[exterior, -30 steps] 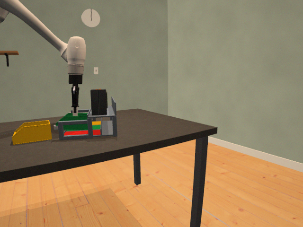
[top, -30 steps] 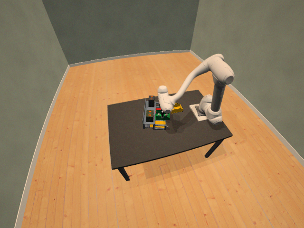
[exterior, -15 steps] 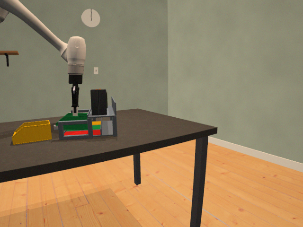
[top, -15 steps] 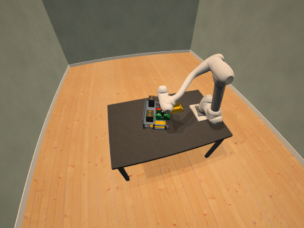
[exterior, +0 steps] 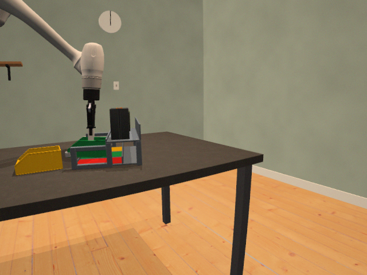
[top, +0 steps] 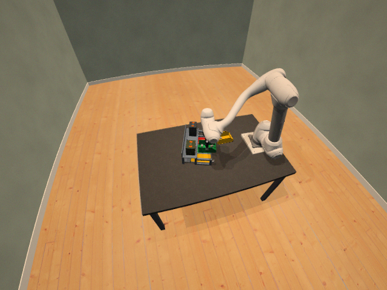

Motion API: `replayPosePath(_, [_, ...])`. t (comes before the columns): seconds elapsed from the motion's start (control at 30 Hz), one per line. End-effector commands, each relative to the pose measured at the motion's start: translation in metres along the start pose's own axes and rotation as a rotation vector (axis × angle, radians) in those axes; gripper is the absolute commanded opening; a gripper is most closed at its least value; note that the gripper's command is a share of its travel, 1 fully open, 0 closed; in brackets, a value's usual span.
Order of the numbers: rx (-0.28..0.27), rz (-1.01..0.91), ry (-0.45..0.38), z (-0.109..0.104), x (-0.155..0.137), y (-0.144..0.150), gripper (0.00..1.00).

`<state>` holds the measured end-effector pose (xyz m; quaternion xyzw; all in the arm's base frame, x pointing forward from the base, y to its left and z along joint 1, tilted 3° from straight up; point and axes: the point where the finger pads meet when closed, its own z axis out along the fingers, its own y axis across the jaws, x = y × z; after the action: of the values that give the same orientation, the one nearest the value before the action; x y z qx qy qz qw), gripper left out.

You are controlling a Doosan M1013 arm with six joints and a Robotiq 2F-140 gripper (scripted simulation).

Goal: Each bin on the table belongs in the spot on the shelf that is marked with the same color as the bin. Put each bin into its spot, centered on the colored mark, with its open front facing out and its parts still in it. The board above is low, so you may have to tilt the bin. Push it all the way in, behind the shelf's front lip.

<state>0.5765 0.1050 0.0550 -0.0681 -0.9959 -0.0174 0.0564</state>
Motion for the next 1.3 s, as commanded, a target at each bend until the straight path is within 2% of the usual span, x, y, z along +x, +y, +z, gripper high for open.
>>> replayPosePath(0.0, [0.000, 0.000, 0.000, -0.003, 0.000, 0.000, 0.15])
replayPosePath(0.37, [0.000, 0.000, 0.000, -0.013, 0.001, 0.000, 0.15])
replayPosePath(1.27, [0.000, 0.000, 0.000, -0.058, 0.004, 0.000, 0.15])
